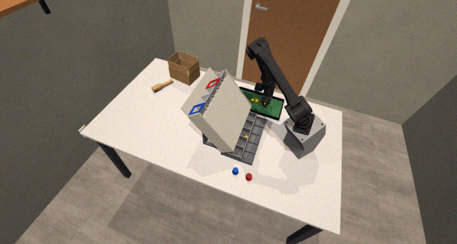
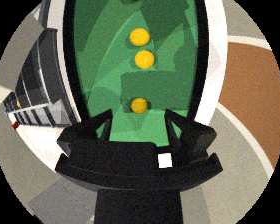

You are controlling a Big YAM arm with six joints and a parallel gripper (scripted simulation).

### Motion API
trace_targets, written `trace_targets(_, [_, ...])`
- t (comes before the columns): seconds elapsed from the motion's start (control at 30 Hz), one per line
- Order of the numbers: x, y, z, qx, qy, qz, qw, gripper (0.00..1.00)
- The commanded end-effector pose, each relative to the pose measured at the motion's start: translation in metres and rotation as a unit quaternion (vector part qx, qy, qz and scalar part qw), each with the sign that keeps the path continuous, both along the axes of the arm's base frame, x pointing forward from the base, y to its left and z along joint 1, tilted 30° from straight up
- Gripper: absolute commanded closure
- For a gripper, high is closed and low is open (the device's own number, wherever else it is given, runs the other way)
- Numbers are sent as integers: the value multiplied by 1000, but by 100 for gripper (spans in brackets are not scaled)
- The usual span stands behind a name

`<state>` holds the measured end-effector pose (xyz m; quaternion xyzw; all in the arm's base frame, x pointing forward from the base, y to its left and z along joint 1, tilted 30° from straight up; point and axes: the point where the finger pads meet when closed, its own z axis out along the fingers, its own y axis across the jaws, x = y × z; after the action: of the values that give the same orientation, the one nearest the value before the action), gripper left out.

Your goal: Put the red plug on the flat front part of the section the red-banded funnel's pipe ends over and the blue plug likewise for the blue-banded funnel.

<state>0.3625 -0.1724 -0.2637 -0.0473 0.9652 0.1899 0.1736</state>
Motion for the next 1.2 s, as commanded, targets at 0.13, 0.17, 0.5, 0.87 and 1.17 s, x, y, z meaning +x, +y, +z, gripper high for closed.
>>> trace_targets(0.13, [1, 12, -12, 14, 13, 24, 1000, 20])
trace_targets(0.17, [1, 12, -12, 14, 13, 24, 1000, 20])
trace_targets(0.5, [7, 7, -18, 8, 8, 11, 1000, 20])
trace_targets(0.87, [11, 6, -23, 6, 6, 7, 1000, 20])
trace_targets(1.17, [12, 9, -28, 11, 11, 20, 1000, 20])
